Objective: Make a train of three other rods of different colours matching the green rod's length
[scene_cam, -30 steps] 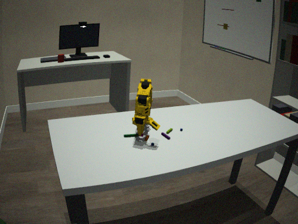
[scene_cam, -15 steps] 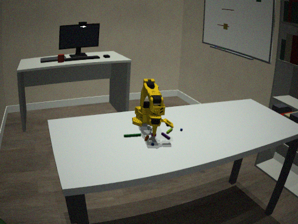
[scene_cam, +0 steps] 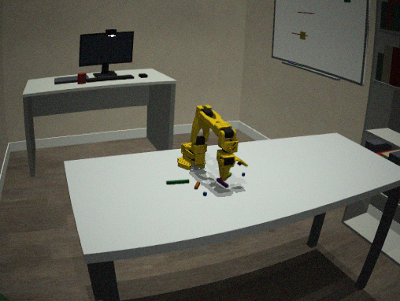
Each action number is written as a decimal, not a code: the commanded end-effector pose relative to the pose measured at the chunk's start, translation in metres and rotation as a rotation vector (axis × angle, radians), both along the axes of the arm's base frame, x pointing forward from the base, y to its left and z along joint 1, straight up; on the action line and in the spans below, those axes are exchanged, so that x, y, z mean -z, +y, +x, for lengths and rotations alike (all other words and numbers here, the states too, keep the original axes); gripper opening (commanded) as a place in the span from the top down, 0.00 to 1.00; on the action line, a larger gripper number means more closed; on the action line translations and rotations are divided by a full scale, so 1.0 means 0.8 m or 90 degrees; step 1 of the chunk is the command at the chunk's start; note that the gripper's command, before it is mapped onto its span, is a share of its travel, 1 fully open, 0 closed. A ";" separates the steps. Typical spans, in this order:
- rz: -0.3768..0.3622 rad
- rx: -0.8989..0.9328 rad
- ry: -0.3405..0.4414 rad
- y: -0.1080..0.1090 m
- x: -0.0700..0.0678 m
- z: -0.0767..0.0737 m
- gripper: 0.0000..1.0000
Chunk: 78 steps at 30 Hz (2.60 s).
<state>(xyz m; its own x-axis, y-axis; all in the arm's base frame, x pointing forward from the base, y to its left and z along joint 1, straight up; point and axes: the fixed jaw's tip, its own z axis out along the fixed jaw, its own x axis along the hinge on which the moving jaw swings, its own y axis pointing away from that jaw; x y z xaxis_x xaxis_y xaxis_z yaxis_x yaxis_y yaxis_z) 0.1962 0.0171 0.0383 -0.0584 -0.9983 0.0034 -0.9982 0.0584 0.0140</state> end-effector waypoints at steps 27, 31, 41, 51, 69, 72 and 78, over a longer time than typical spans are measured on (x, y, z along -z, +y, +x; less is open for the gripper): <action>0.028 -0.453 -0.079 0.135 -0.019 -0.046 1.00; 0.029 -0.489 -0.079 0.144 -0.019 -0.054 1.00; 0.030 -0.506 -0.079 0.148 -0.019 -0.057 1.00; 0.030 -0.506 -0.079 0.148 -0.019 -0.057 1.00; 0.031 -0.523 -0.082 0.150 -0.020 -0.059 1.00; 0.031 -0.523 -0.082 0.150 -0.020 -0.059 1.00; 0.031 -0.523 -0.082 0.150 -0.019 -0.059 1.00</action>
<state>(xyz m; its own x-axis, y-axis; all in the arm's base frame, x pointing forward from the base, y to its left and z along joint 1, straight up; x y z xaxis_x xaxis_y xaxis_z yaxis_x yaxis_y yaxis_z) 0.1390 0.1265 0.0362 0.6818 -0.7316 0.0014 -0.7316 -0.6818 0.0039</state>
